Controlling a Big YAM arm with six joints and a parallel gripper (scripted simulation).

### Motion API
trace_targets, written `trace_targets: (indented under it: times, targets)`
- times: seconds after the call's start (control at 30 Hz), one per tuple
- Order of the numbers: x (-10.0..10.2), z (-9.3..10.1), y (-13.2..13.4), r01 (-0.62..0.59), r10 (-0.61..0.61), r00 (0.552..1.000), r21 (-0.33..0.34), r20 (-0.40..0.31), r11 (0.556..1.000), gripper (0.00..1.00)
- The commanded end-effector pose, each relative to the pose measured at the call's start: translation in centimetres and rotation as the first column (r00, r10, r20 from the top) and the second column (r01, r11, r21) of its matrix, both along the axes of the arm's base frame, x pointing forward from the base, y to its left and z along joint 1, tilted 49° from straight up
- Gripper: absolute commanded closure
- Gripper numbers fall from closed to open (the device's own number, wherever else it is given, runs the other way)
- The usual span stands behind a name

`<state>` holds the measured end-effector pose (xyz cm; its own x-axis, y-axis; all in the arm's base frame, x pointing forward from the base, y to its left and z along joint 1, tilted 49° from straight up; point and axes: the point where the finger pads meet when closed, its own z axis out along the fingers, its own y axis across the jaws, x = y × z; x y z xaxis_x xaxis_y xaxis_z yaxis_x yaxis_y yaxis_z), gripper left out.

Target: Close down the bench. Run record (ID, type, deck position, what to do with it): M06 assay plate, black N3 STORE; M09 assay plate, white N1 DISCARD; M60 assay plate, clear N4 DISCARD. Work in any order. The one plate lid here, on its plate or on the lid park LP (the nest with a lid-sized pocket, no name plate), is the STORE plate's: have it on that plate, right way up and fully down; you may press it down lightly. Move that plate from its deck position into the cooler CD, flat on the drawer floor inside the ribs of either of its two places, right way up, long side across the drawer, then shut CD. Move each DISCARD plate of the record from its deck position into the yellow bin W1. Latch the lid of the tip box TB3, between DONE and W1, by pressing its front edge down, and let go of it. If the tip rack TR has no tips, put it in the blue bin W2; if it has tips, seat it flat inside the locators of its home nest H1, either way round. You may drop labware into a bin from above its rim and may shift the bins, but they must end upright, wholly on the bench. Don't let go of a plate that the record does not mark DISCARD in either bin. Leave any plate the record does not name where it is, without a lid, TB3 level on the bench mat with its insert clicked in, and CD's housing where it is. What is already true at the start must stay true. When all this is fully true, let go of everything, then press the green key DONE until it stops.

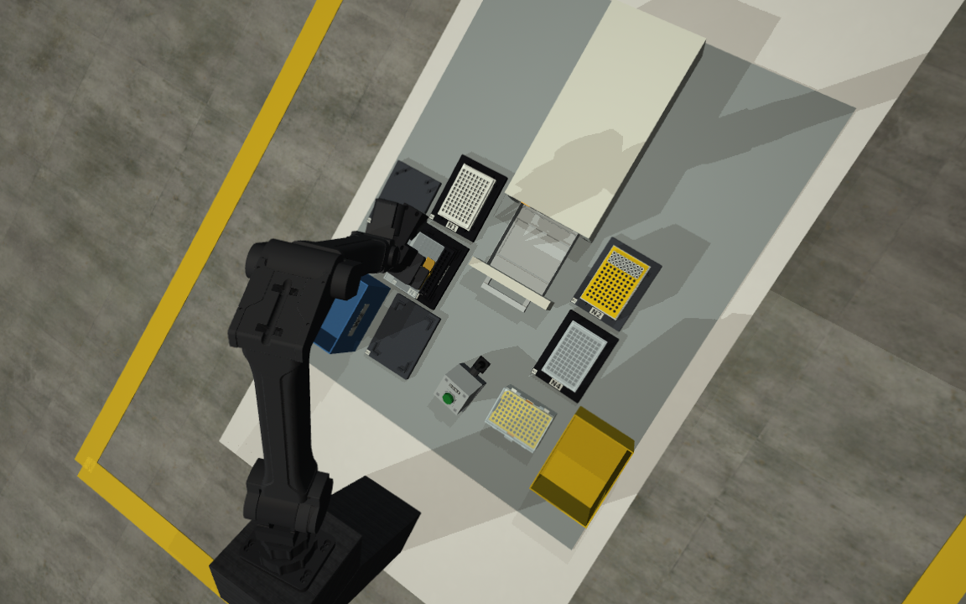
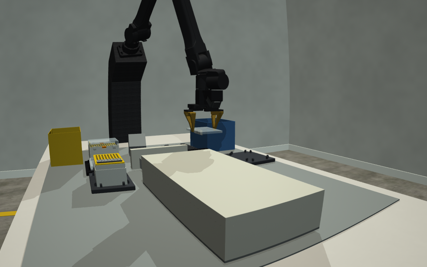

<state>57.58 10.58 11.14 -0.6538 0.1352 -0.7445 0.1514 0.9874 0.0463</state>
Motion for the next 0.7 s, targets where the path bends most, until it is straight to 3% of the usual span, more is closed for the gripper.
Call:
trace_targets:
  times: [0.0,0.67]
  targets:
    - [1.1,0.6,-0.4,0.000,0.001,1.000,-0.002,0.026,1.000,1.00]
    - [2.8,-1.1,-0.7,0.000,0.001,1.000,-0.003,0.024,1.000,1.00]
